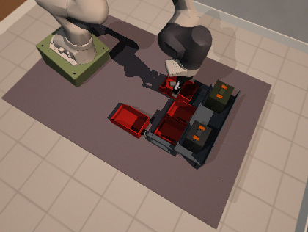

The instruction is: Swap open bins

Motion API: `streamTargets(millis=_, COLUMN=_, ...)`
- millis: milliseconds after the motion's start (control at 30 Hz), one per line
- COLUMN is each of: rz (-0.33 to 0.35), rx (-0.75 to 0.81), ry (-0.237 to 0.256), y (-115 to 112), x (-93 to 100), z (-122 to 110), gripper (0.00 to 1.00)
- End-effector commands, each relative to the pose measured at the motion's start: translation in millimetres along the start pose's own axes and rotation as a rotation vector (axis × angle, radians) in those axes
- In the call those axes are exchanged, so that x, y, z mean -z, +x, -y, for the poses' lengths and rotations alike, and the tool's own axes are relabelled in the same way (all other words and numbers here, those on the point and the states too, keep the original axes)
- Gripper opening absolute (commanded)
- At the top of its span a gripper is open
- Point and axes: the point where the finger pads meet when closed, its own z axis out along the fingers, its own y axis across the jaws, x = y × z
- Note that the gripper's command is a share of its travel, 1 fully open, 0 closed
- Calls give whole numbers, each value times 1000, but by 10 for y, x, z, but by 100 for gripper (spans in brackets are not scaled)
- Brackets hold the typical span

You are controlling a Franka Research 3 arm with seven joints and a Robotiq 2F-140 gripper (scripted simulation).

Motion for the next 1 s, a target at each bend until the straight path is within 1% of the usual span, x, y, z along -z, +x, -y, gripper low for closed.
streamTargets(millis=0, rz=-2, rx=-3, ry=-1, y=-1, x=3, z=-10, gripper=0)
streamTargets(millis=967, rz=4, rx=-3, ry=-2, y=-25, x=-71, z=-7, gripper=0)
